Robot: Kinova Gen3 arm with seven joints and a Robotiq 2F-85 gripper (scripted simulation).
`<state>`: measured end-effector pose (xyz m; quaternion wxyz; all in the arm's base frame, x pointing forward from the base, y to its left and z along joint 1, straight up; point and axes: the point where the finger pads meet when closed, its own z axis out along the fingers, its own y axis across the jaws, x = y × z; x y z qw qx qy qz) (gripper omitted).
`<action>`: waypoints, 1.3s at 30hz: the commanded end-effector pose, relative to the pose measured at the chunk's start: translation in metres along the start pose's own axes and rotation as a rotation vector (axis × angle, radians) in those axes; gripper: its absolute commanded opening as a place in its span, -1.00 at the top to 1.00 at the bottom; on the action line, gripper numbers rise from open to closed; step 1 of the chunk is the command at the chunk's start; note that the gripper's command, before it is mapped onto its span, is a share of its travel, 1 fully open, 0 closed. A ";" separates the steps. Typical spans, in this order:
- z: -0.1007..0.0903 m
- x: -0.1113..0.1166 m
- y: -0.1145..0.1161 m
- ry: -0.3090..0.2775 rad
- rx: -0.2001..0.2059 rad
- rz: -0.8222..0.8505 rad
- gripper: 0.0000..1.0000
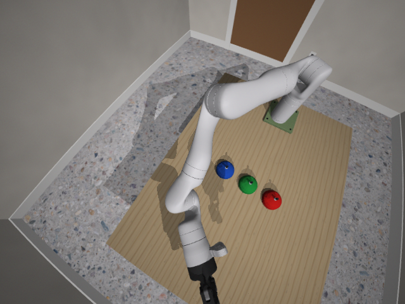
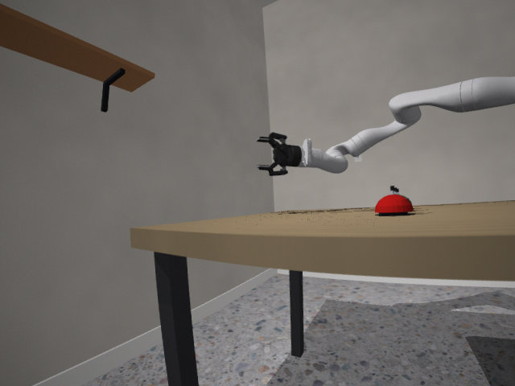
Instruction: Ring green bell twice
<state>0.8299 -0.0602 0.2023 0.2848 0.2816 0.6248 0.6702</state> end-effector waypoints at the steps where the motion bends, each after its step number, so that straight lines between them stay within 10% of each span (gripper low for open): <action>1: 0.000 0.000 0.002 0.000 -0.002 -0.002 -1.00; 24: 0.002 0.005 0.001 0.012 0.009 -0.016 -1.00; 39: 0.020 0.087 -0.016 0.208 0.178 -0.235 -1.00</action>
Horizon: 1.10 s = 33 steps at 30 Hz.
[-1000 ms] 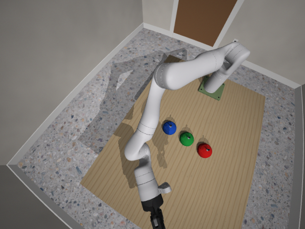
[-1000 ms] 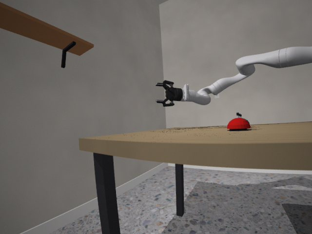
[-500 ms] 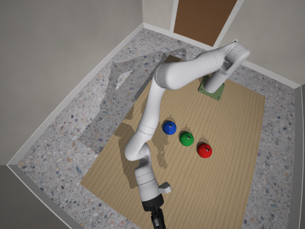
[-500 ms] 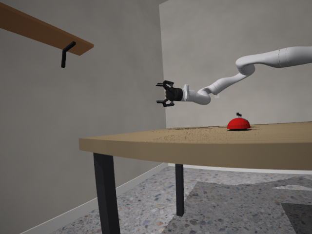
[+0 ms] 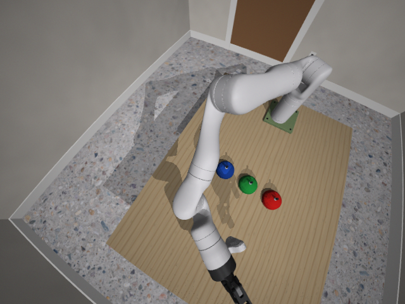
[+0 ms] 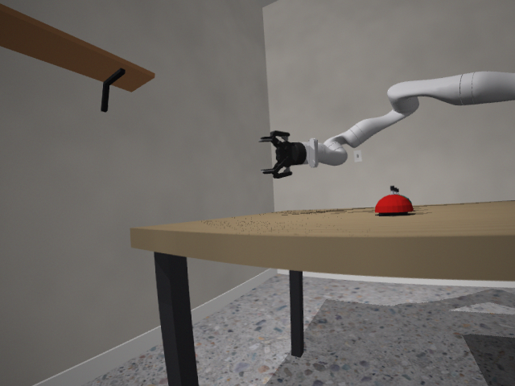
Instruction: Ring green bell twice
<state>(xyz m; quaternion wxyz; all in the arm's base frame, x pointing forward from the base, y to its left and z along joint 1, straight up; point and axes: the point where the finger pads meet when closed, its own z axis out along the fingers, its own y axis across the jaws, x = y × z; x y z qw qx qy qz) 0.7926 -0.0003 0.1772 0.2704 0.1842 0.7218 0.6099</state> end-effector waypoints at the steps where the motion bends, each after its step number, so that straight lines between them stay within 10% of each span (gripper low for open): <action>1: 0.011 0.025 0.015 0.063 0.041 -0.074 -1.00; 14: -0.002 0.152 -0.006 0.444 0.313 -0.514 -1.00; 25: -0.100 0.235 -0.031 0.897 0.556 -1.003 -1.00; 33: -0.163 0.252 -0.033 1.121 0.646 -1.216 -1.00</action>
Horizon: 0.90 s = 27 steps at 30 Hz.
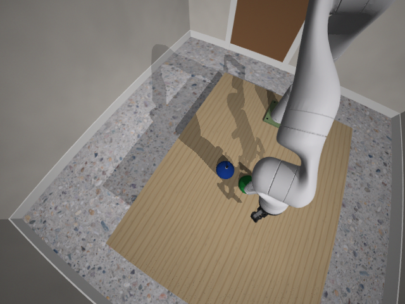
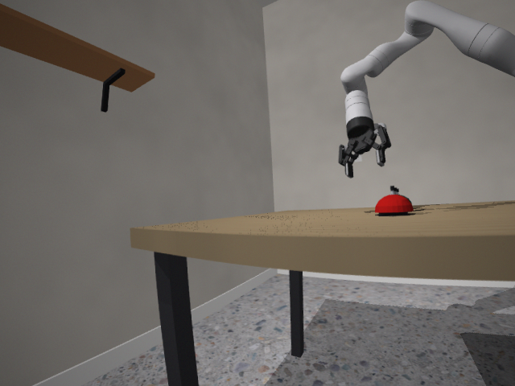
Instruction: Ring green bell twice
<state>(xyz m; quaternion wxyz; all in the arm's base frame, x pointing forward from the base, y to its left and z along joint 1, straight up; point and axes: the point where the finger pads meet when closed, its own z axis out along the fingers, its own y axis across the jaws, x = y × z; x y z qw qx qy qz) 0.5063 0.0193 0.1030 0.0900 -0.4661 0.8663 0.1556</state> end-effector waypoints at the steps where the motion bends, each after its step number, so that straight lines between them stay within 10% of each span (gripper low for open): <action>1: -0.021 0.011 0.013 0.063 0.052 -0.087 -1.00; 11: -0.055 0.072 0.031 0.274 0.119 -0.321 -1.00; 27: -0.059 0.079 0.033 0.297 0.125 -0.346 -1.00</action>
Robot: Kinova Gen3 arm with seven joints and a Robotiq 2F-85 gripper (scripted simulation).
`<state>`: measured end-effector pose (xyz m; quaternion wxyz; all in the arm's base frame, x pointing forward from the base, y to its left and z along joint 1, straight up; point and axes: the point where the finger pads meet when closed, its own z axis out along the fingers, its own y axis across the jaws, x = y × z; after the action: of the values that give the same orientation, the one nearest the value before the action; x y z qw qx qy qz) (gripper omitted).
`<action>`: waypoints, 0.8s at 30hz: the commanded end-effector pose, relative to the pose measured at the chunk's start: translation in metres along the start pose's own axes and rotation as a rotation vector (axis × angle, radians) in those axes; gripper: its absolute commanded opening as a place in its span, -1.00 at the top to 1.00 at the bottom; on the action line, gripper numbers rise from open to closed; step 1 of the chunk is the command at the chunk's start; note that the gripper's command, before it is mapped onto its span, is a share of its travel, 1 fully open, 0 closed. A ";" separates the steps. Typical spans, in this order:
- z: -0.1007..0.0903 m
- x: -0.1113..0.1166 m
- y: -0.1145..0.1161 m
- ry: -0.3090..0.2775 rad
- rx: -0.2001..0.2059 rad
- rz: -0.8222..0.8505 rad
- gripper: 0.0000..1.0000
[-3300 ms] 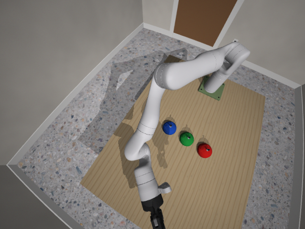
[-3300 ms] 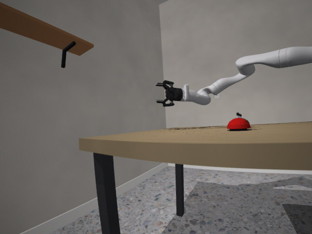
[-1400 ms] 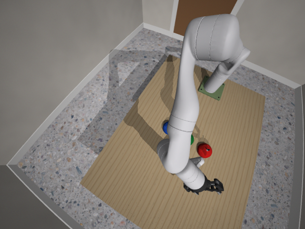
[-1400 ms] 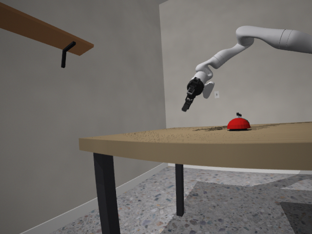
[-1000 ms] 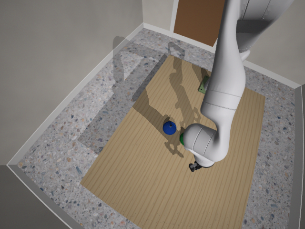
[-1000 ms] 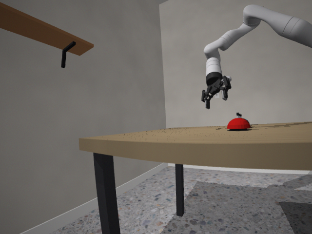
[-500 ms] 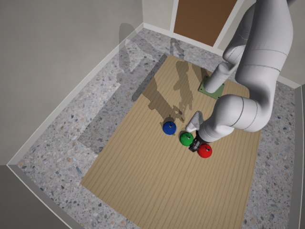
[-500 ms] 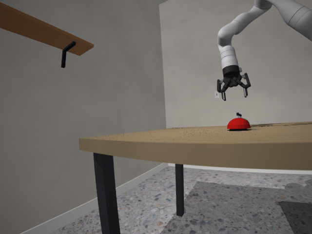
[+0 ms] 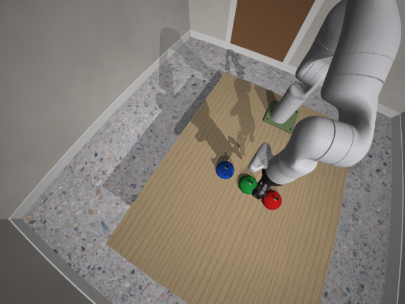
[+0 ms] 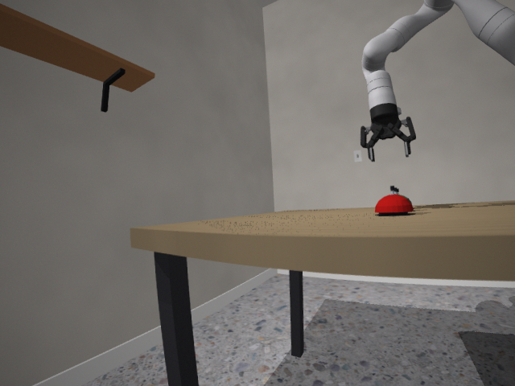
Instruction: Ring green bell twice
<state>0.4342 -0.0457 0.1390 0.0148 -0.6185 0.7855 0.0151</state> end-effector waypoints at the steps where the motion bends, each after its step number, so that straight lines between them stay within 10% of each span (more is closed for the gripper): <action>1: -0.003 0.002 0.001 0.009 0.006 -0.011 -1.00; 24: -0.006 0.010 0.005 0.034 0.012 -0.040 -1.00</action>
<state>0.4265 -0.0543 0.1434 0.0046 -0.6341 0.7733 0.0005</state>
